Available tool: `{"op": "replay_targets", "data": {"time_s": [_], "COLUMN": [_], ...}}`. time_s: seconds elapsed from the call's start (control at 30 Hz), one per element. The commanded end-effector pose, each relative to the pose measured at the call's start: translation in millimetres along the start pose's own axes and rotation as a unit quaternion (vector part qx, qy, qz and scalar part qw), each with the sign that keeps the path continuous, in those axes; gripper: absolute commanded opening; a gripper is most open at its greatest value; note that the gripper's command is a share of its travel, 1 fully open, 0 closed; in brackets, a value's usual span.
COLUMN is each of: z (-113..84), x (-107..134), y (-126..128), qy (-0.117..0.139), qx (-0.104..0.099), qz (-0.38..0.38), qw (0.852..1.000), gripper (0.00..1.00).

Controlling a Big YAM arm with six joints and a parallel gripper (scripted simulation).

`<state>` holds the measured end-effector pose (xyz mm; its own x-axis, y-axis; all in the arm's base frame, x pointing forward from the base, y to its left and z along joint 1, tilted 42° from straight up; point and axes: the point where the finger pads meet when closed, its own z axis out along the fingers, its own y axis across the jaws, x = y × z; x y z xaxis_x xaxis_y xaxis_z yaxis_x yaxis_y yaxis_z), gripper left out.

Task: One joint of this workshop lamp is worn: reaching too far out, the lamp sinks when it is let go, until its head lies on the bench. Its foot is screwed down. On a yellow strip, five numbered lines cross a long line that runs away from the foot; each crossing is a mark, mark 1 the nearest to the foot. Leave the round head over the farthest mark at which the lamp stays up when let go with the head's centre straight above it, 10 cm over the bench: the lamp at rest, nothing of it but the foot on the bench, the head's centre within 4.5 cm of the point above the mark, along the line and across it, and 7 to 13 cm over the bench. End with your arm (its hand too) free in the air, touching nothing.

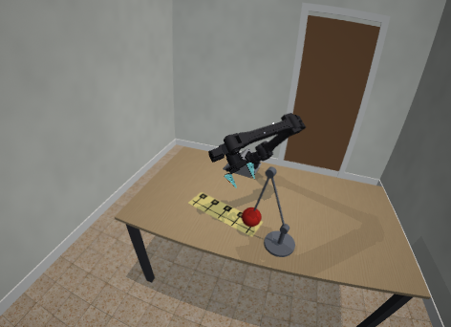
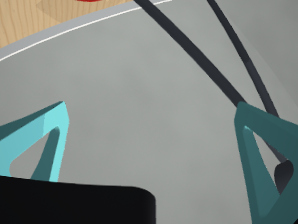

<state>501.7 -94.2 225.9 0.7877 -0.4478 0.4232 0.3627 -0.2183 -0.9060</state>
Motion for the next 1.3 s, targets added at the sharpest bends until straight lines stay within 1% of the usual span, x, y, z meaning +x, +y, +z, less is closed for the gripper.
{"op": "replay_targets", "data": {"time_s": [0.0, 0.2, 0.4, 0.47, 0.97, 1.03, 1.27], "z": [-2.0, -1.3, -0.6, -0.6, -0.4, -0.4, -0.4], "x": [5, 7, 9, 9, -1, -1, -7], "y": [-4, -6, -7, -7, -1, -1, 1], "qy": [-0.005, -0.024, -0.043, -0.043, -0.075, -0.075, -0.094], "qx": [0.001, 0.009, 0.018, 0.018, 0.003, 0.003, -0.001], "qz": [-0.015, -0.075, -0.135, -0.135, -0.211, -0.211, -0.252], "qw": [1.000, 0.997, 0.990, 0.990, 0.975, 0.975, 0.963], "gripper": [1.00, 1.00, 1.00, 1.00, 1.00, 1.00, 1.00]}}
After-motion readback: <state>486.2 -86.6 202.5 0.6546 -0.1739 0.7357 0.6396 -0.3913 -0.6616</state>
